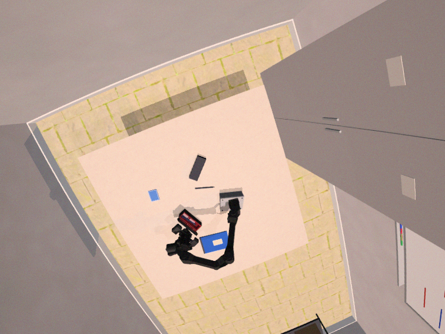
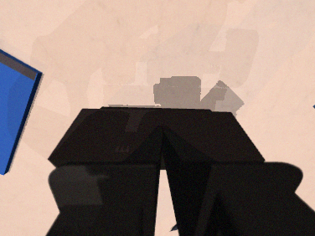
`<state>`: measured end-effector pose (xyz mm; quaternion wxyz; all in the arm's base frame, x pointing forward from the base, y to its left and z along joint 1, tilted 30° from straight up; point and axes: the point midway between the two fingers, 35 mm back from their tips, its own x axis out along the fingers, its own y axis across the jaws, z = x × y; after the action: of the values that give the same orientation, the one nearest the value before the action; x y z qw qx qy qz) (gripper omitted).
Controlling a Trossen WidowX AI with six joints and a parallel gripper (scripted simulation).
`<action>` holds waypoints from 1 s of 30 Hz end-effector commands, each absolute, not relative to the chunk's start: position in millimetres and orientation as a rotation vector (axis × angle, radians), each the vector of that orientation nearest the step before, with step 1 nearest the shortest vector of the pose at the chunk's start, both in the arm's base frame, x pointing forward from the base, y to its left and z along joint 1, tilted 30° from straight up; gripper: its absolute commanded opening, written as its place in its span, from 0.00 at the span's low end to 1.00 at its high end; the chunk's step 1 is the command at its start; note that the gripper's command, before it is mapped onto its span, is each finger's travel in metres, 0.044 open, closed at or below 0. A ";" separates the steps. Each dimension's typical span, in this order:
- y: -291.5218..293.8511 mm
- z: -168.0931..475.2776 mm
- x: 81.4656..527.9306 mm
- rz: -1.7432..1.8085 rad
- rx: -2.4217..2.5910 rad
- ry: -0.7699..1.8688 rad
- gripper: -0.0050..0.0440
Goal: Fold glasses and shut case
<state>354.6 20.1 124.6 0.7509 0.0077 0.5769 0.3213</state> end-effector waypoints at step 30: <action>10.6 114.2 330.4 0.698 0.020 1.263 0.10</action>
<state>331.2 14.0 109.7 0.7482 0.0099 0.5805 0.3212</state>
